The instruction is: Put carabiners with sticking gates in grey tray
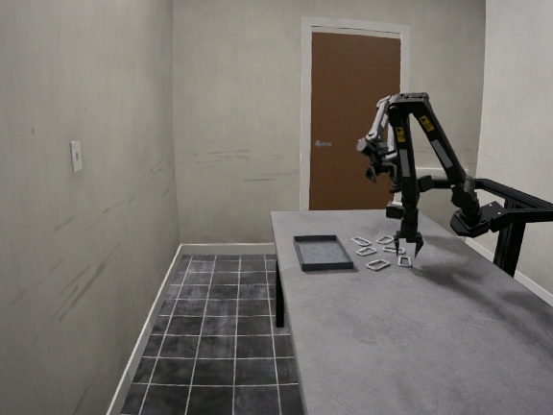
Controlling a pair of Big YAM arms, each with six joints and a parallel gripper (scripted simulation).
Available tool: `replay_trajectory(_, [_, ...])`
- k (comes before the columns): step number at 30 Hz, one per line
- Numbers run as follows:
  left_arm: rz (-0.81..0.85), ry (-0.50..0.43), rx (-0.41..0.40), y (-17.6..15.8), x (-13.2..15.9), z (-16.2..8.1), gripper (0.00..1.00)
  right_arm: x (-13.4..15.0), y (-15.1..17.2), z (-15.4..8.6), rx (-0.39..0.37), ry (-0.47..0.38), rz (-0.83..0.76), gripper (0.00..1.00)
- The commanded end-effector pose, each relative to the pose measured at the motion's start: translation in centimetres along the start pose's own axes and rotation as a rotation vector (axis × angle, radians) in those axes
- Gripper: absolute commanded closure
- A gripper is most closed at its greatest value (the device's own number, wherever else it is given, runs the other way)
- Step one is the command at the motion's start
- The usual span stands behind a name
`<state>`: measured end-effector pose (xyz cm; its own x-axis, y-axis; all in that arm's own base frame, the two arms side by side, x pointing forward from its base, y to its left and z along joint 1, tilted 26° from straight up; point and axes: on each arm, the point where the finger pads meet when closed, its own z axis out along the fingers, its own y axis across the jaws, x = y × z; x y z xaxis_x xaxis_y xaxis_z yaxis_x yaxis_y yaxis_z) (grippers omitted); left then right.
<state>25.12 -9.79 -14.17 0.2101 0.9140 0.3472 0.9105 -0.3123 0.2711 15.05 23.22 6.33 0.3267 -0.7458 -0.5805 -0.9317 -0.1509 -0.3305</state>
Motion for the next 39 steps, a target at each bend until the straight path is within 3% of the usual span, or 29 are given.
replay_trajectory(1, [0.011,-0.001,-0.014,0.5,-0.1,0.1,0.21,-0.2,1.4,0.4,0.013,-0.045,0.015,0.00])
replay_trajectory(12, [0.011,-0.001,-0.014,0.4,-0.1,0.1,0.21,-0.3,1.5,0.3,0.014,-0.052,0.001,0.00])
replay_trajectory(33, [0.019,-0.001,-0.004,0.5,-0.1,2.7,0.21,-0.3,1.5,0.3,0.014,-0.052,0.001,0.00])
replay_trajectory(36, [0.027,-0.003,-0.008,0.5,-0.3,2.6,0.54,-0.3,1.5,0.3,0.014,-0.052,0.001,0.00])
replay_trajectory(39, [0.027,-0.003,-0.008,0.5,-0.3,2.6,0.54,-0.3,1.5,0.3,0.014,-0.052,0.001,0.00])
